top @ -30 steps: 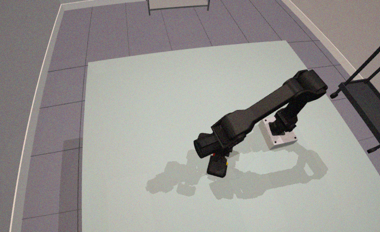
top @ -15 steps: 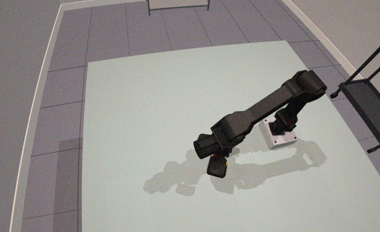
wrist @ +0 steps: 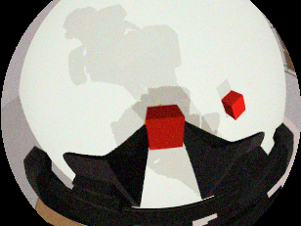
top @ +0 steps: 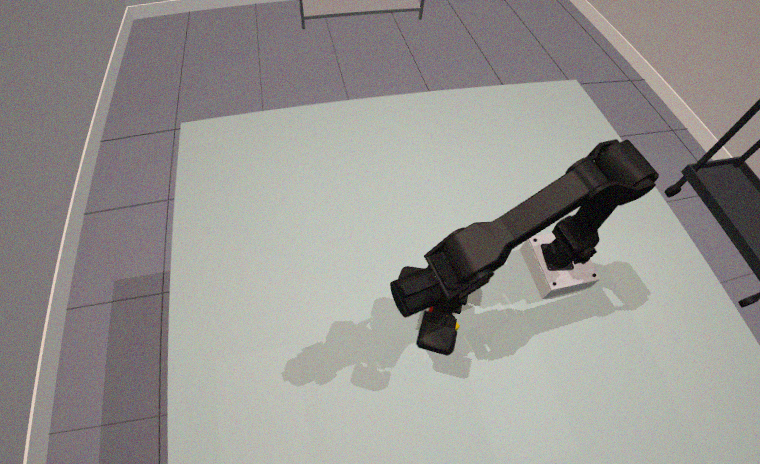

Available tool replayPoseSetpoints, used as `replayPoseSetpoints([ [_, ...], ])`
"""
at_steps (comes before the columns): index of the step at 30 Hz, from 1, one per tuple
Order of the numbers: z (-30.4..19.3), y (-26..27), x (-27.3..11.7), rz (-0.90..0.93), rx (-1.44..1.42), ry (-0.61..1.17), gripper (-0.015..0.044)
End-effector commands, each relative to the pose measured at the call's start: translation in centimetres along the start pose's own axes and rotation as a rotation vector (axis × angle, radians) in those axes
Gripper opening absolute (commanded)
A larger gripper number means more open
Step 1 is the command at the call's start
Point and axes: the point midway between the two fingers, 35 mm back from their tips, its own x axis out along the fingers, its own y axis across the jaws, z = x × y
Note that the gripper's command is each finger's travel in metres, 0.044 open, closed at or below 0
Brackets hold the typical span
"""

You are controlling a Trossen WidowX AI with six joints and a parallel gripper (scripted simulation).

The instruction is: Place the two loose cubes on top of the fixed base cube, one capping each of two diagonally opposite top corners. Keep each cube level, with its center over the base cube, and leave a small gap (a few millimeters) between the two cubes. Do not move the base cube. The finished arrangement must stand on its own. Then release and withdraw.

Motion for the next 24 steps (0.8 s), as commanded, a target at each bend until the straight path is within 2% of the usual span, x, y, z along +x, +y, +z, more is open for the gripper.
replayPoseSetpoints([
  [1, 0.0, 0.0, 0.1, 0.002, 0.005, 0.003, 0.0131],
  [4, 0.0, 0.0, 0.1, 0.002, 0.005, 0.003, 0.0205],
  [24, 0.0, 0.0, -2.0, 0.0, 0.0, 0.0, 0.0205],
])
